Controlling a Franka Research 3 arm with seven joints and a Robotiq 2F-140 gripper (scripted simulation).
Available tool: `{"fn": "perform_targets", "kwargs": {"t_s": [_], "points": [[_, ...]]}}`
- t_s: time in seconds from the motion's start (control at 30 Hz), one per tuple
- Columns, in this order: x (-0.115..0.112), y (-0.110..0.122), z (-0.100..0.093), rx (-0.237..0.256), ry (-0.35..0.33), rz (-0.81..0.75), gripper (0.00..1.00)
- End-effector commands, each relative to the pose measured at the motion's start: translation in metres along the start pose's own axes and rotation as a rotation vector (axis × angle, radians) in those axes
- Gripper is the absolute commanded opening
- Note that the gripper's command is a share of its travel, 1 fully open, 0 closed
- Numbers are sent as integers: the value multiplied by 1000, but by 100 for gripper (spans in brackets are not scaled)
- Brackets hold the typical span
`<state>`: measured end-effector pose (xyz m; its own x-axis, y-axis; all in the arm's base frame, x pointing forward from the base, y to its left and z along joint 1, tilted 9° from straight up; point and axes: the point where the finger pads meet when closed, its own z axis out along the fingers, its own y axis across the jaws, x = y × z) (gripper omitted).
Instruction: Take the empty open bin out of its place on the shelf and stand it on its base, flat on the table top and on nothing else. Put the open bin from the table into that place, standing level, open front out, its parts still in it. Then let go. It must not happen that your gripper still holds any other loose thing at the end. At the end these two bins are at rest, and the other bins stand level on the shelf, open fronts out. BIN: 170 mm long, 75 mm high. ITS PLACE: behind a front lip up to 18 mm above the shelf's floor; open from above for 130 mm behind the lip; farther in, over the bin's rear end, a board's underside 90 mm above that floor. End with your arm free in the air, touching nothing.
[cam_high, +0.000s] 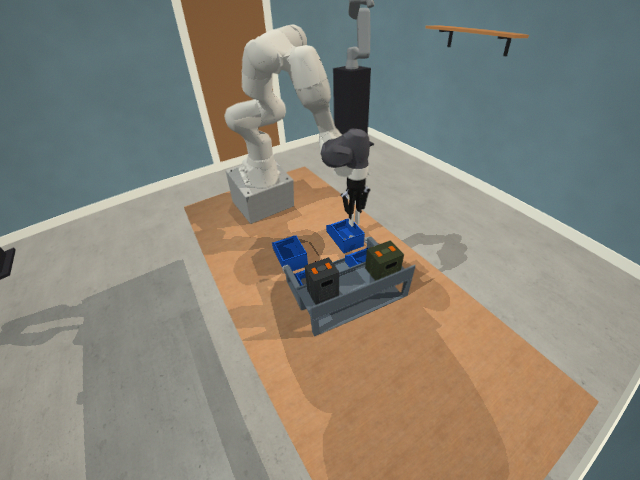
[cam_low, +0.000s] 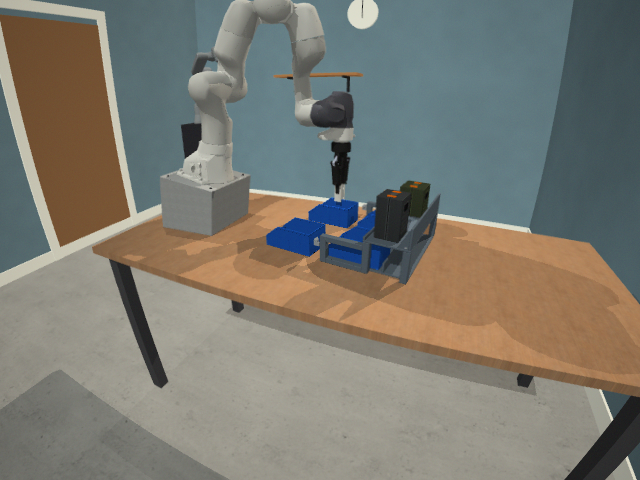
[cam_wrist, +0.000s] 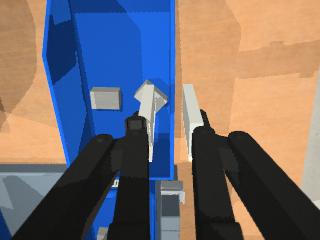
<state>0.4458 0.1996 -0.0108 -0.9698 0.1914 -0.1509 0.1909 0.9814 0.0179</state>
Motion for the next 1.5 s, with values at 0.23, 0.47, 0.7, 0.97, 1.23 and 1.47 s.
{"fn": "perform_targets", "kwargs": {"t_s": [0.23, 0.47, 0.7, 0.97, 1.23, 1.47], "points": [[-1, 3, 14, -6, -7, 15, 15], [-1, 3, 22, -6, -7, 15, 15], [-1, 3, 26, -6, -7, 15, 15], [-1, 3, 27, -6, -7, 15, 15], [-1, 3, 27, -6, -7, 15, 15], [-1, 3, 27, -6, -7, 15, 0]]}}
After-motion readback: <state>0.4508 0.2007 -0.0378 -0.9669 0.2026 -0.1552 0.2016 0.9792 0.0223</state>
